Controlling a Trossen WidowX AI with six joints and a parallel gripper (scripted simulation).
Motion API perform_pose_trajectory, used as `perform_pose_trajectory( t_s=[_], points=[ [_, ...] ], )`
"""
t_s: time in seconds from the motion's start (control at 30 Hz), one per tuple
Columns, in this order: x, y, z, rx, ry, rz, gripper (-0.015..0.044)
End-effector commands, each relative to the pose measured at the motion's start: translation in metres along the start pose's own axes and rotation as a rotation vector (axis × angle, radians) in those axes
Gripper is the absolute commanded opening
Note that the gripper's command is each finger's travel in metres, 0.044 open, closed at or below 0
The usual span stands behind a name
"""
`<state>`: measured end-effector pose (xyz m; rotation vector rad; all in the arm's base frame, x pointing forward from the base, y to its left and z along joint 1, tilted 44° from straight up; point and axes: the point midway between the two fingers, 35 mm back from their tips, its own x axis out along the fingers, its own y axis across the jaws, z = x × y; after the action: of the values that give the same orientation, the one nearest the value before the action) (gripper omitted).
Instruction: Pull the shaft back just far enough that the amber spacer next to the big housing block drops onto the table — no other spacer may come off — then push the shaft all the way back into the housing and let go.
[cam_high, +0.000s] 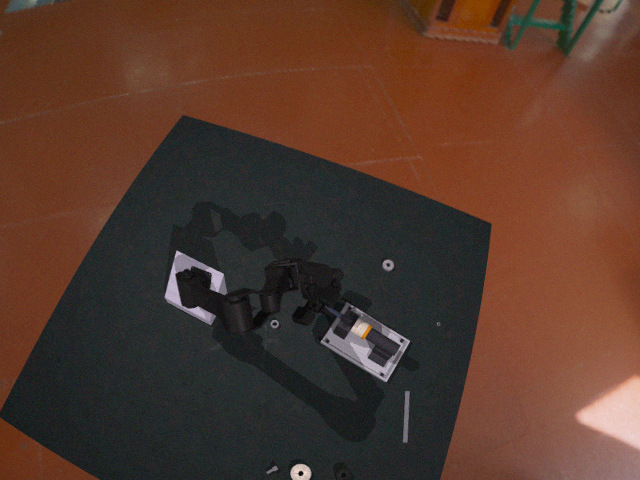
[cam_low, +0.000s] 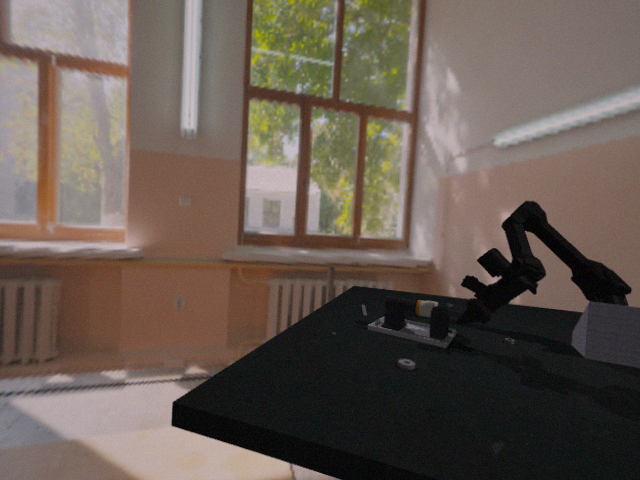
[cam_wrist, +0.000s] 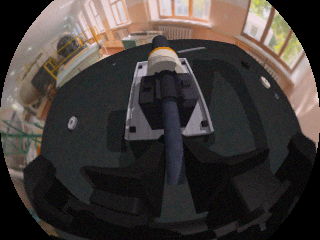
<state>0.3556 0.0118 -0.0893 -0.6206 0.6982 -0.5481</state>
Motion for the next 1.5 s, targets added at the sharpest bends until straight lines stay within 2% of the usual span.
perform_pose_trajectory(
  t_s=[0.0, 1.47],
  points=[
    [-0.0009, -0.0001, -0.0005, 0.004, 0.0, -0.001, 0.0],
    [-0.0045, 0.0, -0.0042, 0.004, 0.0, -0.001, 0.0]
  ],
)
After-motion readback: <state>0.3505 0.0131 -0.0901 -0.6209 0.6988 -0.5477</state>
